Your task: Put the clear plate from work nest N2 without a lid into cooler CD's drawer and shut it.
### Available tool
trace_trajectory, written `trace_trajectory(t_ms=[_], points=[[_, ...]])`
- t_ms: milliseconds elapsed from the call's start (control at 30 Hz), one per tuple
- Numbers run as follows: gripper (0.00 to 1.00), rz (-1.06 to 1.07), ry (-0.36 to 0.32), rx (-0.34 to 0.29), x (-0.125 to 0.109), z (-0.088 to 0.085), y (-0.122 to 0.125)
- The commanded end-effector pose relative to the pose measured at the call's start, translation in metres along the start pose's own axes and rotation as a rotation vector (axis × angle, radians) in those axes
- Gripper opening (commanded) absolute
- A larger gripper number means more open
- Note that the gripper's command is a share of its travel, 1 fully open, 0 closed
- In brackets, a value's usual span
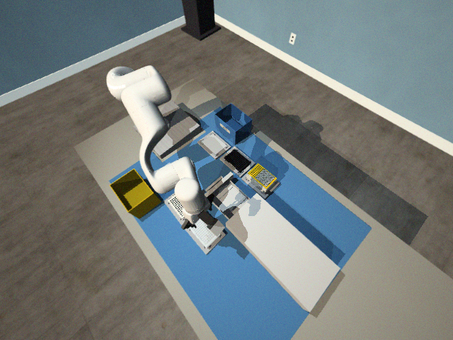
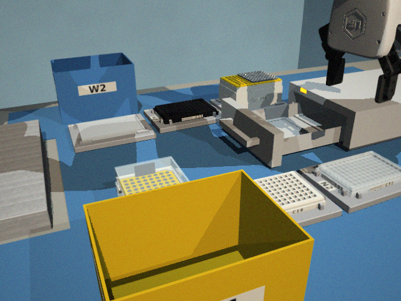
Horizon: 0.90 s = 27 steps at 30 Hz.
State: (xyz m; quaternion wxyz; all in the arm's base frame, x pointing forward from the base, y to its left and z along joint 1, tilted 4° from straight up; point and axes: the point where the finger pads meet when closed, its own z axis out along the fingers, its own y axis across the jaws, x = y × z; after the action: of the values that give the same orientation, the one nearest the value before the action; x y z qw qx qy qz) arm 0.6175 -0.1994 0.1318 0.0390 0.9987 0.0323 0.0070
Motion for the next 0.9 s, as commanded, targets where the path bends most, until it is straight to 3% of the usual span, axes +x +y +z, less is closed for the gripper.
trace_trajectory(t_ms=[0,600,867], points=[[1.00,0.105,-0.019,0.000,0.0172,-0.0025,0.0227],[1.00,0.105,-0.019,0.000,0.0189,-0.0025,0.0252],[1.00,0.105,-0.019,0.000,0.0187,0.0075,0.0252]])
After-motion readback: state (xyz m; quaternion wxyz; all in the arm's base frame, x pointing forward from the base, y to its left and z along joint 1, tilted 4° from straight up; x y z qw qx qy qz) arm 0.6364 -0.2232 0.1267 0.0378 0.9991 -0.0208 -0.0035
